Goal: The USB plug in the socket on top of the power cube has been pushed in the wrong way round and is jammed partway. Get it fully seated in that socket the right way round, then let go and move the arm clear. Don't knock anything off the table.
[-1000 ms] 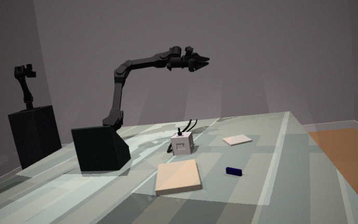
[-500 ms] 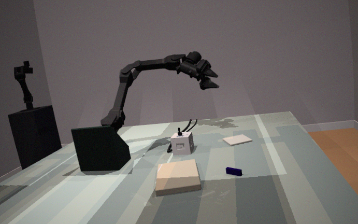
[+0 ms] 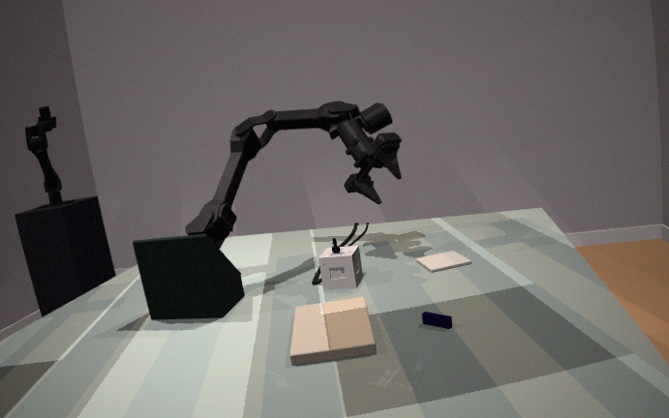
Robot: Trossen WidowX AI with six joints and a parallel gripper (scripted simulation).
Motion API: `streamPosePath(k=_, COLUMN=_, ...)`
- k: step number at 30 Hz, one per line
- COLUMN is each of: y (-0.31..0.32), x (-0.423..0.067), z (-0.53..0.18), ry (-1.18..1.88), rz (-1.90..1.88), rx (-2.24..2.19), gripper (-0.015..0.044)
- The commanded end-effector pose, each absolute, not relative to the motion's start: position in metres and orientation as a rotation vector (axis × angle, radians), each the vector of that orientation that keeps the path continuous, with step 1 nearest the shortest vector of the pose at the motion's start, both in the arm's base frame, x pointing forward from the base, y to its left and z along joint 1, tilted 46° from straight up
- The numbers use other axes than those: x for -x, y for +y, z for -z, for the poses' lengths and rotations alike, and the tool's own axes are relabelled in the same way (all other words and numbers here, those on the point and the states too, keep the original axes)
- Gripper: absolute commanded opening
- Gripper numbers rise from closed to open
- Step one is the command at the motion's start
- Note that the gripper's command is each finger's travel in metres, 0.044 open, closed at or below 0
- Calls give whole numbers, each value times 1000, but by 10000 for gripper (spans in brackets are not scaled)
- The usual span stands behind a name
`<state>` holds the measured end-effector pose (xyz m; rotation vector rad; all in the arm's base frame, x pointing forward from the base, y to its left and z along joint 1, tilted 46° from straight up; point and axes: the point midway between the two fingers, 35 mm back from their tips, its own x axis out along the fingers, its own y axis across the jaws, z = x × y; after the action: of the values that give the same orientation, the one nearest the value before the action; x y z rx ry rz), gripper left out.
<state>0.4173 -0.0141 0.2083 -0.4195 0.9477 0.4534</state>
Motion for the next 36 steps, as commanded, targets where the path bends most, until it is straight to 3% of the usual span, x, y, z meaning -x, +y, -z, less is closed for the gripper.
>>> streamPosePath(k=1, y=-32, x=-377, z=-149, ry=1008, rz=-817, rx=549, gripper=440)
streamPosePath(k=13, y=-45, x=-311, z=-100, ry=650, rz=-1369, rx=575, gripper=440)
streamPosePath(k=36, y=-45, x=-309, z=-96, ry=624, rz=-1382, rx=574, gripper=440)
